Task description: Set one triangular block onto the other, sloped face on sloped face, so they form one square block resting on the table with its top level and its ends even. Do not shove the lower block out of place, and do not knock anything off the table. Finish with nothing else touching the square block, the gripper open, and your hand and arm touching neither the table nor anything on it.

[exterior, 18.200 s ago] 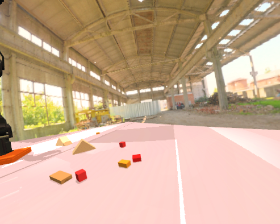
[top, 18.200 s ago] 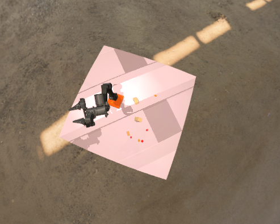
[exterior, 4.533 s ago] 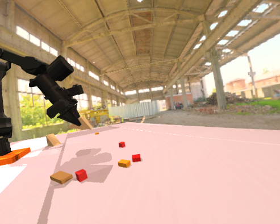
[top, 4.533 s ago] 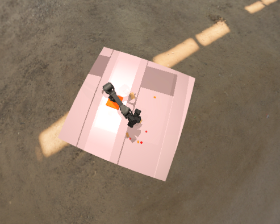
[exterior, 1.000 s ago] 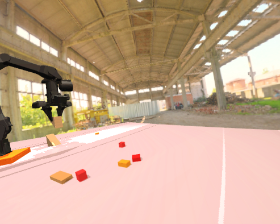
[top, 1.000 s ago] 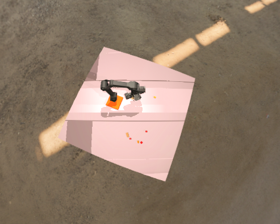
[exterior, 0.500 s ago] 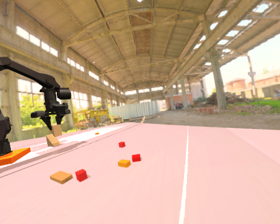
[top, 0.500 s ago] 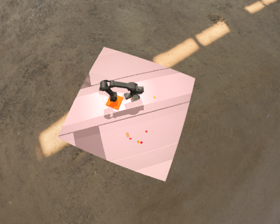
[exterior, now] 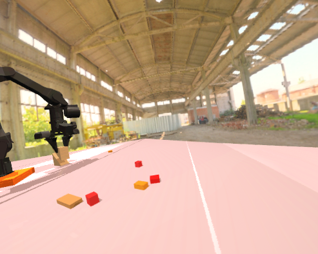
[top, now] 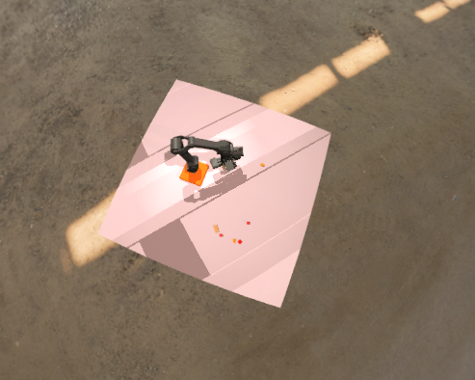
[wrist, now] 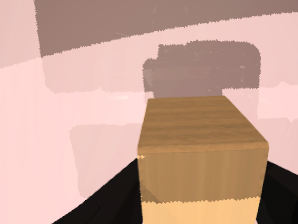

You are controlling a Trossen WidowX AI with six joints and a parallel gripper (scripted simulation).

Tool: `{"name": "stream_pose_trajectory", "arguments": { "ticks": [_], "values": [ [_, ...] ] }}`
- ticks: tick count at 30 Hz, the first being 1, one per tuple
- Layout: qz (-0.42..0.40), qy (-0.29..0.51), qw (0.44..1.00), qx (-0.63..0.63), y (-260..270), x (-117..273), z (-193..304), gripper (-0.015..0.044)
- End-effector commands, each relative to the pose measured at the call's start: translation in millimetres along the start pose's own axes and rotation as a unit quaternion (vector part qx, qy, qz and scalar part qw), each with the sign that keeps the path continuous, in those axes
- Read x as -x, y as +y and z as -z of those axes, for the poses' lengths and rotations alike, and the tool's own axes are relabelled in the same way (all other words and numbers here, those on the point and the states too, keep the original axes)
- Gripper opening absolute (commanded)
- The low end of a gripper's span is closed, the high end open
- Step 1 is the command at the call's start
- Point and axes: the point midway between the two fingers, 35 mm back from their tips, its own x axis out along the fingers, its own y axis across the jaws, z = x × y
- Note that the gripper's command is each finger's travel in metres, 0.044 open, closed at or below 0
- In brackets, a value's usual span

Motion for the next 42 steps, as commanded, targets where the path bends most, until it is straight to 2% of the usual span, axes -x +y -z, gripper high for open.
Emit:
{"name": "stream_pose_trajectory", "arguments": {
  "ticks": [1, 42],
  "values": [
    [0.001, -0.004, 1.000, -0.001, 0, 0, -1, 0.0000],
    [0.001, -0.006, 1.000, -0.003, 1, -16, 4, 0.0000]
  ]
}}
